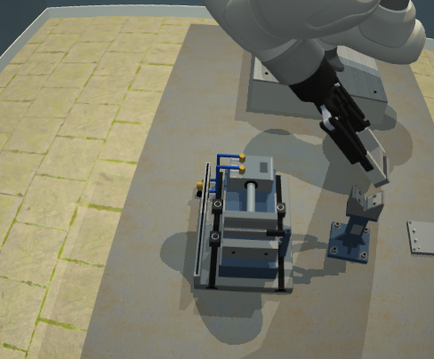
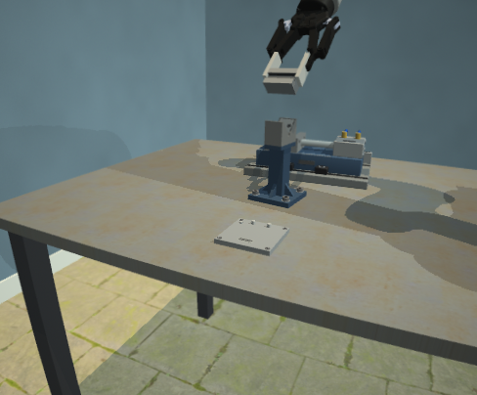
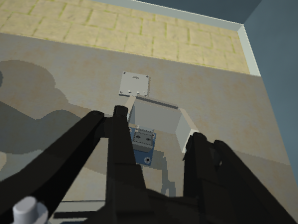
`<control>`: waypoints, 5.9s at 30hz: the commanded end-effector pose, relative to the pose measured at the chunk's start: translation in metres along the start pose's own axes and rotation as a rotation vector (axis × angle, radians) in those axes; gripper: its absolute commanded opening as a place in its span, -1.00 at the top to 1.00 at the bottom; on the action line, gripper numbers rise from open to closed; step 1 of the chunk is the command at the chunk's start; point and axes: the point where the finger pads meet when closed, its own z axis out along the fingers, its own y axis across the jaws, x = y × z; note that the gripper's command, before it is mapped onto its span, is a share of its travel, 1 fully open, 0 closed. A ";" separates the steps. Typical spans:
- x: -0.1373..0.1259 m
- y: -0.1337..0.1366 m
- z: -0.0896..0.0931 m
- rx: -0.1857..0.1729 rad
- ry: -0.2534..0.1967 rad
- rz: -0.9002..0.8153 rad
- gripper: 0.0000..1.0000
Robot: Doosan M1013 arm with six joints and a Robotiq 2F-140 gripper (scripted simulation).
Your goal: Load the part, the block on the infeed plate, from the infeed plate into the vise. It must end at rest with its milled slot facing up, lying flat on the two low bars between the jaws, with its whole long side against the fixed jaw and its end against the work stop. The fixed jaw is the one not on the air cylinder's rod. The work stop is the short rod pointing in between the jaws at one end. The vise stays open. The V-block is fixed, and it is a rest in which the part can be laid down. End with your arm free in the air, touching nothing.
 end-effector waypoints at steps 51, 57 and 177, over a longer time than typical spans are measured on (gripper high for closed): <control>-0.019 -0.002 0.017 0.002 0.005 0.001 1.00; -0.023 -0.002 0.022 0.002 0.005 0.001 1.00; -0.055 -0.002 0.054 0.002 0.005 0.001 -0.02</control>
